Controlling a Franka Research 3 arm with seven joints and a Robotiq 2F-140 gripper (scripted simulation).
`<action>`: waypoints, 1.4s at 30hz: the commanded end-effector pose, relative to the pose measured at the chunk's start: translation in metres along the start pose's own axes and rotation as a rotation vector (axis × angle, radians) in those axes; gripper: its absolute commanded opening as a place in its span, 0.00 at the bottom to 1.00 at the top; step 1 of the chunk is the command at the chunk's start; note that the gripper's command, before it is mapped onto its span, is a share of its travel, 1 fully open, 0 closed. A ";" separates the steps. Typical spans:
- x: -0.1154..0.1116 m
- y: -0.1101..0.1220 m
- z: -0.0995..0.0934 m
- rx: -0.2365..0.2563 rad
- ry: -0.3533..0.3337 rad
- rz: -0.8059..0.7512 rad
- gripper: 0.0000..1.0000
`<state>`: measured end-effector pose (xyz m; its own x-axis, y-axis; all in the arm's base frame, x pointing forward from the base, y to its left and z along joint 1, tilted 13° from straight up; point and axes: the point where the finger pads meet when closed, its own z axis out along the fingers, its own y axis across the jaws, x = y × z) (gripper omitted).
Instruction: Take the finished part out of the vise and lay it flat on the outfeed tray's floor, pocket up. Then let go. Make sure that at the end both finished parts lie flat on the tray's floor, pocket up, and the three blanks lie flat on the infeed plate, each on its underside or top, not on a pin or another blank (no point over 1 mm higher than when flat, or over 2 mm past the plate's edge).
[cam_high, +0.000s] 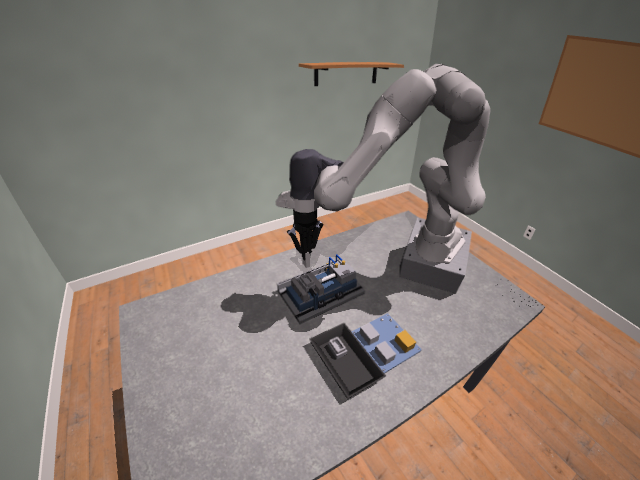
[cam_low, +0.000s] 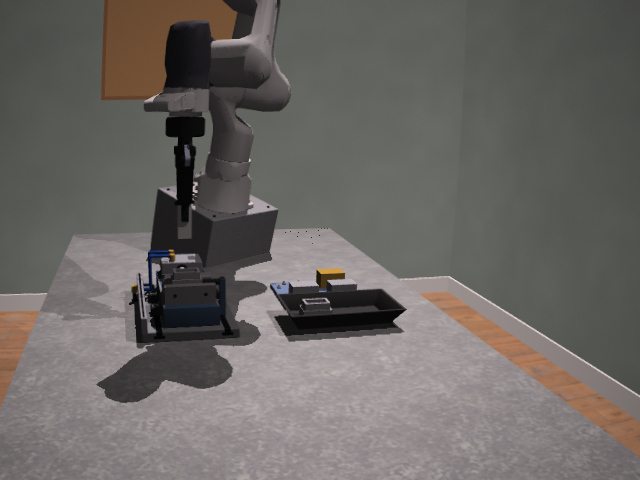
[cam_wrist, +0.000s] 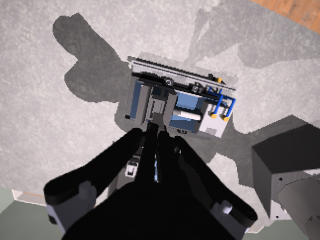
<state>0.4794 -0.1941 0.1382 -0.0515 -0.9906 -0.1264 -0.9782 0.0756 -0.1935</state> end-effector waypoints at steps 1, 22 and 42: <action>-0.001 0.000 0.000 0.000 0.002 -0.001 0.00; -0.001 0.000 0.000 0.000 0.002 -0.001 0.40; -0.001 0.000 0.000 0.000 0.002 -0.001 0.40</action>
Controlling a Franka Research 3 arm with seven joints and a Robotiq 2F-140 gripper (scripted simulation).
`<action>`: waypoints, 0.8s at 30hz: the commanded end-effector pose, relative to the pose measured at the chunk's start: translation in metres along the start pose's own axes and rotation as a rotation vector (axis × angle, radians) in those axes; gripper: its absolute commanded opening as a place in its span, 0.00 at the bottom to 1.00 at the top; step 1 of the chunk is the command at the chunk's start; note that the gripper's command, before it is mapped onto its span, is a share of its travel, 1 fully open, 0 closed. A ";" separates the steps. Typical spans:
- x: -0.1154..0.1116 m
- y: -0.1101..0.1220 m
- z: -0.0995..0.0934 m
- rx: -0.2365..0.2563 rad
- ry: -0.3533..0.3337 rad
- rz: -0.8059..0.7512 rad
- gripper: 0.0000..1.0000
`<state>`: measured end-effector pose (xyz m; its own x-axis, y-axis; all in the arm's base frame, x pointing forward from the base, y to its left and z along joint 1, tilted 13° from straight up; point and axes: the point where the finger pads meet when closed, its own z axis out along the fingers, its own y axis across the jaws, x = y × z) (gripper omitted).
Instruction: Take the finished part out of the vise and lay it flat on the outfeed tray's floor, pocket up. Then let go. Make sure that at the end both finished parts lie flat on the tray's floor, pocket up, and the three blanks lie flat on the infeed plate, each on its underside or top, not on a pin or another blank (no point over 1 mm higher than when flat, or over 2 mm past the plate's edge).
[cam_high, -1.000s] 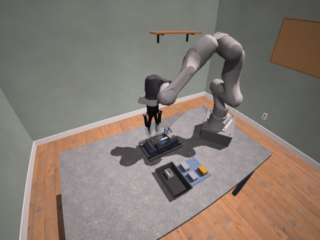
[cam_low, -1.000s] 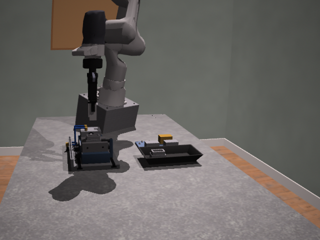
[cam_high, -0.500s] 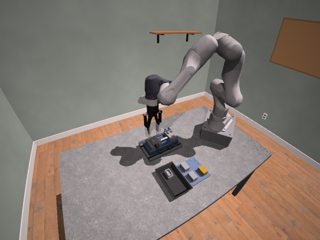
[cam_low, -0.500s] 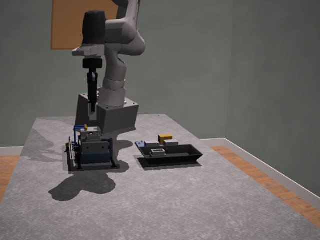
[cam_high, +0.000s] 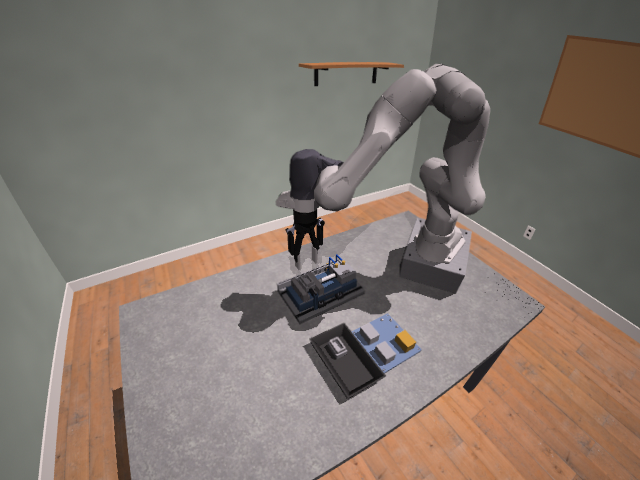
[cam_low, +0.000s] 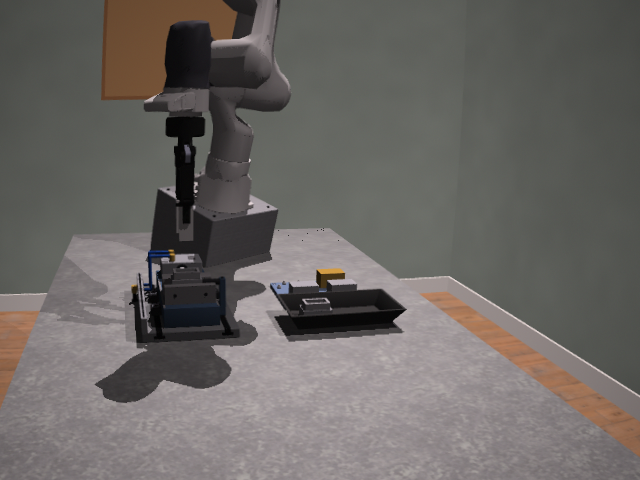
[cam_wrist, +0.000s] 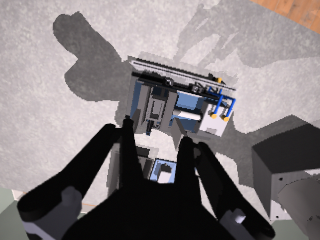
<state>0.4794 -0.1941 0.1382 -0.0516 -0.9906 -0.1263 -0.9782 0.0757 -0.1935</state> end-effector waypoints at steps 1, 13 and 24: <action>-0.001 0.000 0.000 0.000 0.002 -0.001 0.40; -0.001 0.000 0.004 -0.001 0.000 -0.002 0.40; -0.001 0.000 0.020 -0.002 -0.001 -0.002 0.40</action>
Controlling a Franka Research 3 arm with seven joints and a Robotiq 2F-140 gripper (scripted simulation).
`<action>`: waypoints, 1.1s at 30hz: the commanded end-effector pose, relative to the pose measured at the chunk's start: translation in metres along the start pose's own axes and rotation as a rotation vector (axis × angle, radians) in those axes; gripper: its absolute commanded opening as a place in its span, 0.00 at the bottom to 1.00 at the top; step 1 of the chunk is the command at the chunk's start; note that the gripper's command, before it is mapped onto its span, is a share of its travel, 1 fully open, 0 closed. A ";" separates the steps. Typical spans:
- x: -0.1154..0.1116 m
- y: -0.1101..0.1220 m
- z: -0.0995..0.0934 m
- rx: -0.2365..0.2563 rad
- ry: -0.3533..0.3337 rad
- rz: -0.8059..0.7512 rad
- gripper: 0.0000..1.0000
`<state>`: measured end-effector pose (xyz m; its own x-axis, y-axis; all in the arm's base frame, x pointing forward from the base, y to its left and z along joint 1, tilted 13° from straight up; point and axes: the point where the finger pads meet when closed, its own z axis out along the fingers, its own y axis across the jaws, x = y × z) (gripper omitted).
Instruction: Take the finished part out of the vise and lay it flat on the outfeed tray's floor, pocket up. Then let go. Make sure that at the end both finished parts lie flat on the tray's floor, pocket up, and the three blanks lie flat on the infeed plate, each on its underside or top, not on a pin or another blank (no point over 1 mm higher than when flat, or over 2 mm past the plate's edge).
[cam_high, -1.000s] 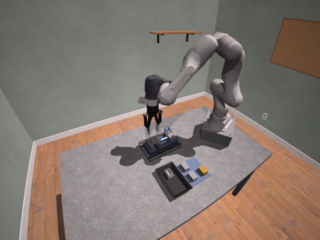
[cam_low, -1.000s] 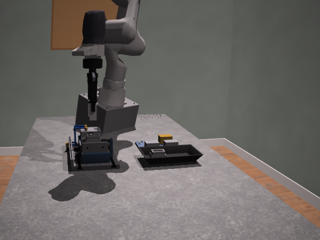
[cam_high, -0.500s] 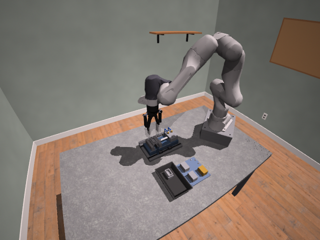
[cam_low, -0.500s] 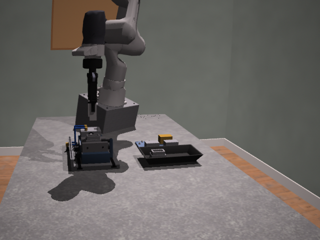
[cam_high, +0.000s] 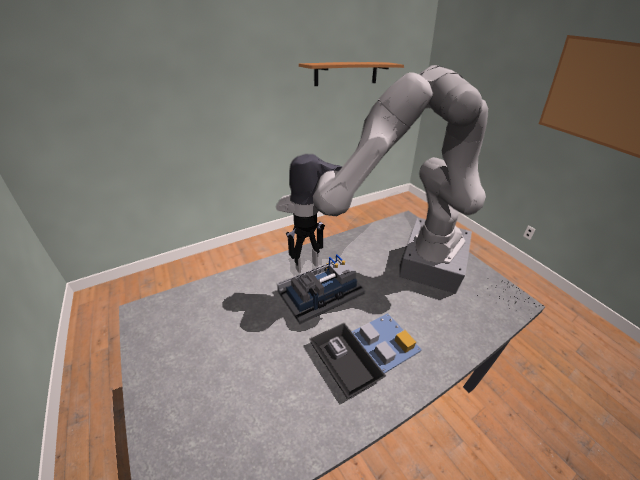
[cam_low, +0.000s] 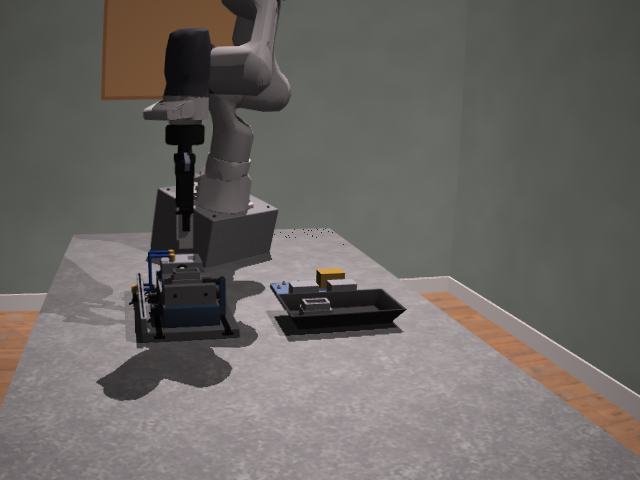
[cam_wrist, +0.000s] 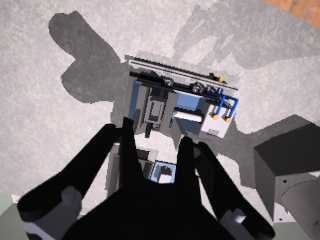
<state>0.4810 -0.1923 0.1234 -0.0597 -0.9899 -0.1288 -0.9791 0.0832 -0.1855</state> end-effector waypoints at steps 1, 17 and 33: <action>-0.001 -0.002 0.007 0.006 0.000 -0.010 0.40; -0.002 -0.002 0.033 0.006 0.000 -0.010 0.40; -0.002 -0.002 0.046 0.006 0.000 -0.010 0.40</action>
<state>0.4890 -0.1850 0.0797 -0.0631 -0.9894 -0.1305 -0.9793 0.0866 -0.1831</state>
